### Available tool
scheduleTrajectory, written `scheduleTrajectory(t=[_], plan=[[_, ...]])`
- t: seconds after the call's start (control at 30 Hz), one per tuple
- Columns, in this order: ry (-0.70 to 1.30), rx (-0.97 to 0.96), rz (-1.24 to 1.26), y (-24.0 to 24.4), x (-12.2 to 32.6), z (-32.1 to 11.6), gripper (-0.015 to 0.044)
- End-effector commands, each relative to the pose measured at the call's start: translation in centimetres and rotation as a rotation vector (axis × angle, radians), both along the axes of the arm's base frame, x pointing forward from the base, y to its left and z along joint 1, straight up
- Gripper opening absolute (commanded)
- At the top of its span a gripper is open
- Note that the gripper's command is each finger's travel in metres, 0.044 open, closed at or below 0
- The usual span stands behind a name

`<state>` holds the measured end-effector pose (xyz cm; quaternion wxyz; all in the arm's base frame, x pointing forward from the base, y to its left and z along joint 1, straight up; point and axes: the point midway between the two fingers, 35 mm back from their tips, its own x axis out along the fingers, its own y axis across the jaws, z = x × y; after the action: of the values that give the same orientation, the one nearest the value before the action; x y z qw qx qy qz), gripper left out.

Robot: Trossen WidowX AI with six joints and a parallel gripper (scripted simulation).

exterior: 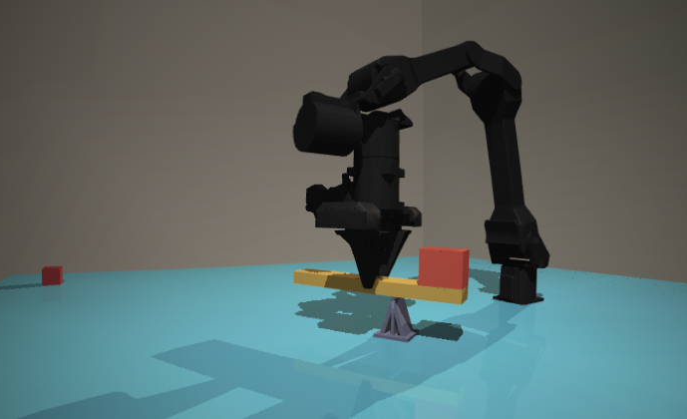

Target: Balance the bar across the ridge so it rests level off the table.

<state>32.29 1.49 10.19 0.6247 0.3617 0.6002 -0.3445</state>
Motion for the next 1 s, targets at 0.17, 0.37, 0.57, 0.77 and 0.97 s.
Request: scheduleTrajectory(t=[0.17,0.37,0.57,0.77,0.97], plan=[[0.002,0.0,0.0,0.0,0.0,0.0,0.0185],[0.002,0.0,0.0,0.0,0.0,0.0,0.0185],[0.002,0.0,0.0,0.0,0.0,0.0,0.0343],[0.002,0.0,0.0,0.0,0.0,0.0,0.044],[0.0,0.0,0.0,0.0,0.3,5.6,0.044]])
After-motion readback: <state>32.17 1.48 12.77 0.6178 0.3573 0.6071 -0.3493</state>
